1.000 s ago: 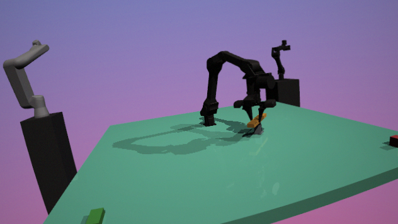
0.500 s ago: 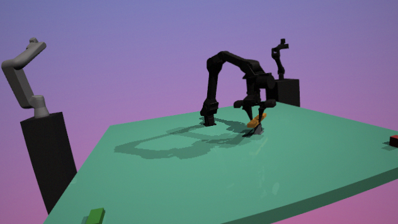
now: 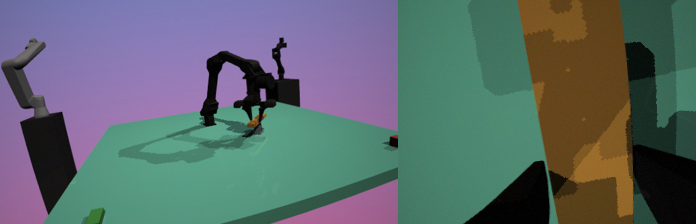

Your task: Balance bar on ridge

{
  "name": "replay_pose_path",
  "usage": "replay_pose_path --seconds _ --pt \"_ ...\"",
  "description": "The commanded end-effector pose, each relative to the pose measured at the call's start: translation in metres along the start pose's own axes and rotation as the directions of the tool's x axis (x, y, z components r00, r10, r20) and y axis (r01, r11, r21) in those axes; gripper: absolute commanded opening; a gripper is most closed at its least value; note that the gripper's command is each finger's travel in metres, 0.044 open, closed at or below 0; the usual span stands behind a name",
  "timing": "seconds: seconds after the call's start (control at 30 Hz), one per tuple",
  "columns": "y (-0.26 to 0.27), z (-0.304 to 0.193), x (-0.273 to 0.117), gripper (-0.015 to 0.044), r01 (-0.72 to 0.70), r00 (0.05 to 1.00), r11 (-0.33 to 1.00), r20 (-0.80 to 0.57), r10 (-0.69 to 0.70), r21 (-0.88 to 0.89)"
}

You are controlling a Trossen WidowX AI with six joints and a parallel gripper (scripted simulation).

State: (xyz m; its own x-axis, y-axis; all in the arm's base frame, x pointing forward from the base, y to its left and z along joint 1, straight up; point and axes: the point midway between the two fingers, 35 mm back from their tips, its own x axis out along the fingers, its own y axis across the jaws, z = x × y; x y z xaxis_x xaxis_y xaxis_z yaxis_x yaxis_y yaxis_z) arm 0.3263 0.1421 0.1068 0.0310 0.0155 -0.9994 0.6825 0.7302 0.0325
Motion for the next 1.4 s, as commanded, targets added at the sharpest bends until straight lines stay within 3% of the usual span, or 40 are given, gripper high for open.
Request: replay_pose_path --seconds 0.0,0.1,0.43,0.57,0.87,1.37 --pt "0.000 0.000 0.000 0.0185 0.001 1.000 1.000 0.000 -0.001 0.000" --pt "0.000 0.000 0.000 0.0185 0.001 1.000 1.000 0.000 -0.001 0.000" --pt "0.000 0.000 0.000 0.0440 0.001 1.000 1.000 0.000 -0.001 0.000" --pt "0.001 0.000 -0.007 0.0440 0.000 1.000 1.000 0.000 0.000 0.000" --pt "0.000 0.000 -0.098 0.0440 -0.005 1.000 1.000 0.002 0.005 0.000" --pt "0.000 0.000 -0.100 0.0440 -0.005 1.000 1.000 0.002 0.005 0.000"
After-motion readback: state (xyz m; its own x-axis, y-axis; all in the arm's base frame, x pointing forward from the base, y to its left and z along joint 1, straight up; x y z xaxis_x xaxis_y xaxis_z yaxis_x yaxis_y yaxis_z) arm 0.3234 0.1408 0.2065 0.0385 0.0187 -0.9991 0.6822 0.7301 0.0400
